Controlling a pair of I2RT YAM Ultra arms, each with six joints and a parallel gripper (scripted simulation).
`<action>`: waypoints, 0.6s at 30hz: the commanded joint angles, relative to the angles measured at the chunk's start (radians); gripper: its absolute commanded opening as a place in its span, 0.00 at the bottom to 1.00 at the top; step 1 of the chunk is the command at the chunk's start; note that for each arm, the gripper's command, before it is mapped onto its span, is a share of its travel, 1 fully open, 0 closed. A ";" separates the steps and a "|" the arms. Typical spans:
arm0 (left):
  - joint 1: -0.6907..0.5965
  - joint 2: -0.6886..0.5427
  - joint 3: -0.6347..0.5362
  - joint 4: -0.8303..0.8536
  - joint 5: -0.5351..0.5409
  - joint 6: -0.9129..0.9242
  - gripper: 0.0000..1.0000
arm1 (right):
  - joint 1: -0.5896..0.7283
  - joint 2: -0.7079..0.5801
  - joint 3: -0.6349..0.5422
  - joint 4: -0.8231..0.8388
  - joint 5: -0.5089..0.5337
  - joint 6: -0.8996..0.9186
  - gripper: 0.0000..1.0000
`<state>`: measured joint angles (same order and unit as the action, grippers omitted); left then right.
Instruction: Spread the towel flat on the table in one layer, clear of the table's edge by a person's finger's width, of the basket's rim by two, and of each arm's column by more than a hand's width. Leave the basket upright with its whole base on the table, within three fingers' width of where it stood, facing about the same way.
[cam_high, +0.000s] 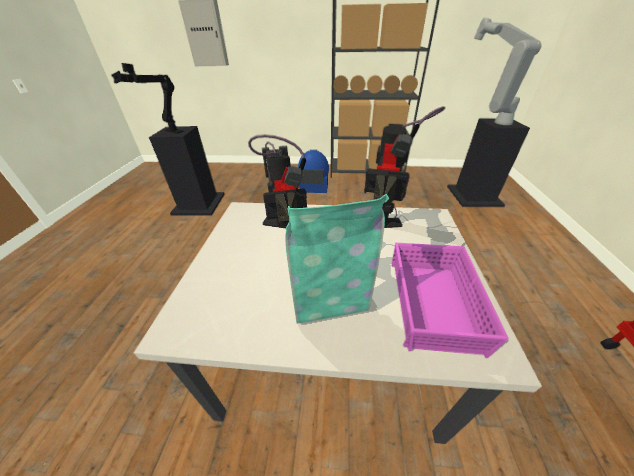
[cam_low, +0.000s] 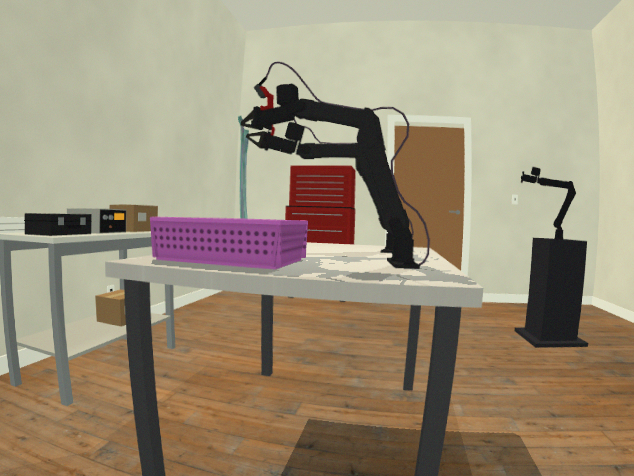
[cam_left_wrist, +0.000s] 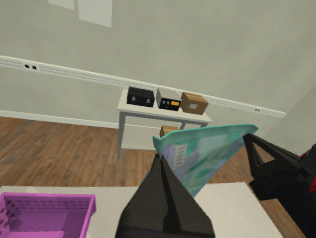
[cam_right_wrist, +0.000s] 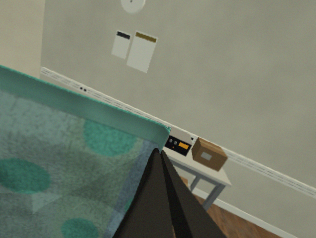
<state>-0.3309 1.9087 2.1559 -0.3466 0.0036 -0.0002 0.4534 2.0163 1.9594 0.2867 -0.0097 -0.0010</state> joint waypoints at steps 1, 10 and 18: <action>0.016 -0.025 -0.060 0.192 -0.014 0.002 0.00 | 0.008 0.057 0.043 0.222 0.014 0.009 0.00; 0.015 -0.020 -0.107 0.364 -0.015 0.001 0.00 | 0.005 0.143 0.129 0.306 0.015 0.007 0.00; 0.018 -0.002 -0.093 0.379 -0.012 0.002 0.00 | 0.005 0.177 0.194 0.258 0.016 0.006 0.00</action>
<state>-0.3199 1.9148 2.0380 -0.0032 -0.0002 -0.0002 0.4549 2.1967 2.1181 0.5583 -0.0074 -0.0010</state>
